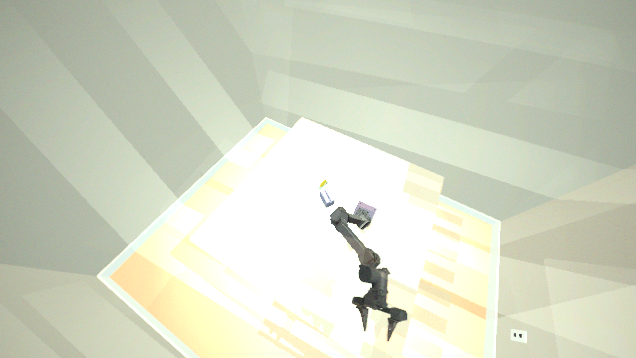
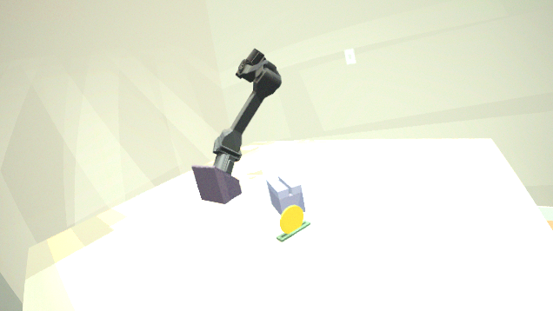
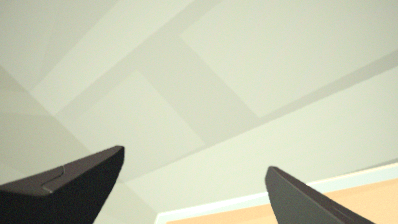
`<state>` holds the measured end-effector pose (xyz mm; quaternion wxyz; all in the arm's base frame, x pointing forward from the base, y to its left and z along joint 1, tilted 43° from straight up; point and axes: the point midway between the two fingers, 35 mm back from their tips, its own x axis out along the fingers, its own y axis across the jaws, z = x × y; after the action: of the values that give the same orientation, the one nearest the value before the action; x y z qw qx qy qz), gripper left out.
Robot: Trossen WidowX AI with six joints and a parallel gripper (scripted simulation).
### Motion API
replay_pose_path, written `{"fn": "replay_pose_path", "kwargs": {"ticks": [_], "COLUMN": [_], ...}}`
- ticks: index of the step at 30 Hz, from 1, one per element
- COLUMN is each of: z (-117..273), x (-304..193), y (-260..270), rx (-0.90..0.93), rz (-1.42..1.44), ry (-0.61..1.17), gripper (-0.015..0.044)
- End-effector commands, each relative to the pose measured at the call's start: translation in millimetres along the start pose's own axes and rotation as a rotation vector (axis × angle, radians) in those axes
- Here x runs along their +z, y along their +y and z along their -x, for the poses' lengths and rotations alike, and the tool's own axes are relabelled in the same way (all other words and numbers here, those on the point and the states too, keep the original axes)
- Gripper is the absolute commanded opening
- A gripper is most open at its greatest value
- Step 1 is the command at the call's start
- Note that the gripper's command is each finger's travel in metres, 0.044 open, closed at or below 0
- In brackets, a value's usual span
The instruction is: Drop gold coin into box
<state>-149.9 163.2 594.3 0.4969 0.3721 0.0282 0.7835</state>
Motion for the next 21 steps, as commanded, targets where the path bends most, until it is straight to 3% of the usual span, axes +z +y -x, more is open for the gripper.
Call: {"fn": "replay_pose_path", "kwargs": {"ticks": [1, 9, 21], "z": [-0.4, -30.2, -77.3], "x": [-0.4, -25.3, -58.6], "y": [-0.3, -31.7, -149.5], "rx": [-0.001, -0.107, -0.396], "rz": [0.002, 0.140, 0.352], "ry": [0.000, 0.015, 0.095], "gripper": [0.0374, 0.0164, 0.0161]}}
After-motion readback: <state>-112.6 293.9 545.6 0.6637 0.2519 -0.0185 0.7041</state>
